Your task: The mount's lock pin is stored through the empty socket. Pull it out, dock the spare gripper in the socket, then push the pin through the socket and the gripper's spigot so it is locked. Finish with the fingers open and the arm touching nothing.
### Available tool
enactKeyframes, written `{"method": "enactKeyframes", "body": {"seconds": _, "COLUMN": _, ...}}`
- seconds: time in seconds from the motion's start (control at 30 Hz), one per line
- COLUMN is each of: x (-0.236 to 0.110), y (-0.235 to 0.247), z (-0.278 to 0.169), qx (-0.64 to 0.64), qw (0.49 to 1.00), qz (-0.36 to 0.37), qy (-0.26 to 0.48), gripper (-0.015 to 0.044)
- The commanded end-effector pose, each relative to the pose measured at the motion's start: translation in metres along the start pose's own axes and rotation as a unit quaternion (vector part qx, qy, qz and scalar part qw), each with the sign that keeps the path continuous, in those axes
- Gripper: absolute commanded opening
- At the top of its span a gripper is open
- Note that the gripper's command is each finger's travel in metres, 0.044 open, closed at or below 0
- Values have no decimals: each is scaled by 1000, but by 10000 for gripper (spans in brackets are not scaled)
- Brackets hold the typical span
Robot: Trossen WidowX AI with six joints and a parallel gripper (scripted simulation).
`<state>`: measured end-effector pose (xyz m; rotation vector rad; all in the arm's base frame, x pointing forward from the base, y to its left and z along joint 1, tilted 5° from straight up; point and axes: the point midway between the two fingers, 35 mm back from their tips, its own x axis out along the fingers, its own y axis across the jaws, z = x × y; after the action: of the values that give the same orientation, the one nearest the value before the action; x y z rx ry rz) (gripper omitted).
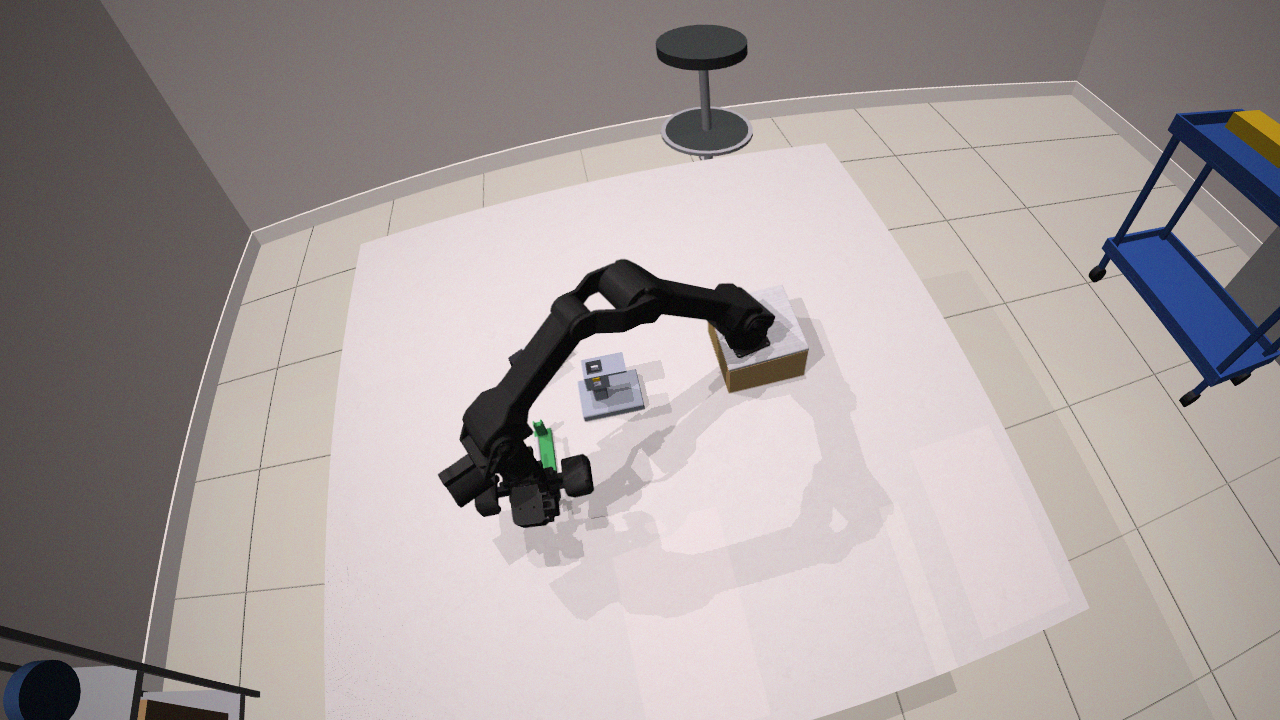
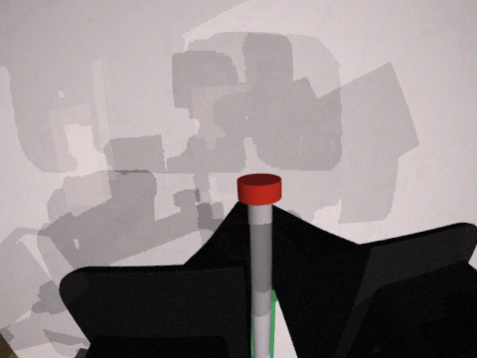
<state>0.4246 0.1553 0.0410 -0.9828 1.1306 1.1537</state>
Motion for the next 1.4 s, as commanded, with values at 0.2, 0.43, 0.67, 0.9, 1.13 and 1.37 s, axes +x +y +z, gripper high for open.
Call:
{"method": "enactKeyframes", "body": {"seconds": 0.2, "x": 12, "y": 1, "z": -2, "qx": -2, "qw": 1000, "qz": 0, "qy": 0, "gripper": 0}}
{"method": "enactKeyframes", "body": {"seconds": 0.43, "x": 12, "y": 1, "z": -2, "qx": -2, "qw": 1000, "qz": 0, "qy": 0, "gripper": 0}}
{"method": "enactKeyframes", "body": {"seconds": 0.67, "x": 12, "y": 1, "z": -2, "qx": -2, "qw": 1000, "qz": 0, "qy": 0, "gripper": 0}}
{"method": "enactKeyframes", "body": {"seconds": 0.9, "x": 12, "y": 1, "z": -2, "qx": -2, "qw": 1000, "qz": 0, "qy": 0, "gripper": 0}}
{"method": "enactKeyframes", "body": {"seconds": 1.13, "x": 11, "y": 1, "z": -2, "qx": 0, "qw": 1000, "qz": 0, "qy": 0, "gripper": 26}}
{"method": "enactKeyframes", "body": {"seconds": 1.37, "x": 11, "y": 1, "z": -2, "qx": 0, "qw": 1000, "qz": 0, "qy": 0, "gripper": 200}}
